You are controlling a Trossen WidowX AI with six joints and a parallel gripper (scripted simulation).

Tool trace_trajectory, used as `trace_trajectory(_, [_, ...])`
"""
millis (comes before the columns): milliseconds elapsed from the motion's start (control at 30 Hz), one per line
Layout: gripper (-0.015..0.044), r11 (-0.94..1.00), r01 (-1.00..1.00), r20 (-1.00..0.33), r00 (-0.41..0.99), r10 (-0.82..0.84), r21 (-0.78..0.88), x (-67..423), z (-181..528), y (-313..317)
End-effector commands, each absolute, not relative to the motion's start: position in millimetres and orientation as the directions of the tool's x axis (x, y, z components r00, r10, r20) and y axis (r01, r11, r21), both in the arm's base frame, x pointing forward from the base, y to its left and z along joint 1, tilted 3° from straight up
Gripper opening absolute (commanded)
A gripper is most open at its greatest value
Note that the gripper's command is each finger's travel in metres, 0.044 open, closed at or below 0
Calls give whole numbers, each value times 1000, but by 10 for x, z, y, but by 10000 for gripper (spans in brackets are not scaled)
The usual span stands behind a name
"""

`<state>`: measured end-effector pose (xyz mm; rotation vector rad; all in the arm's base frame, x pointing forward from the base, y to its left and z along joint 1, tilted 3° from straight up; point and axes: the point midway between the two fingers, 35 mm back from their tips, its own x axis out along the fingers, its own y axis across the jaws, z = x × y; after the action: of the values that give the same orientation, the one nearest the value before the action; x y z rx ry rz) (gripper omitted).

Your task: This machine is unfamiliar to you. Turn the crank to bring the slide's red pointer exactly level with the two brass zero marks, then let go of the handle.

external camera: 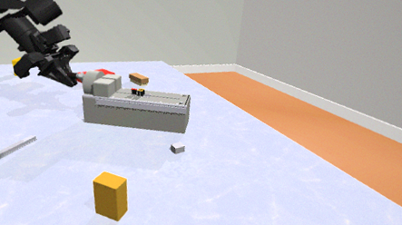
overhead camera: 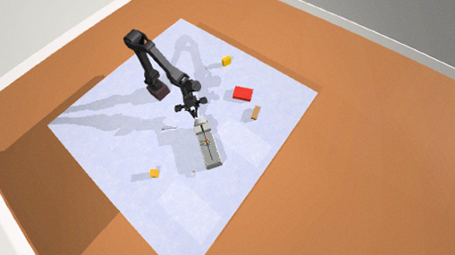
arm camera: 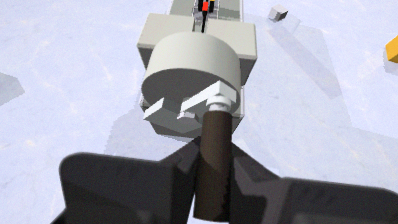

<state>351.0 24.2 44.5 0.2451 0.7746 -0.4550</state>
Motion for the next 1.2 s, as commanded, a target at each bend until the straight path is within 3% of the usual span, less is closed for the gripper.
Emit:
trace_trajectory(0, [0, 878, 475, -710, 639, -297, 59, 3542, 507, 307])
trace_trajectory(1167, [0, 878, 475, -710, 639, -297, 60, 3597, 523, 408])
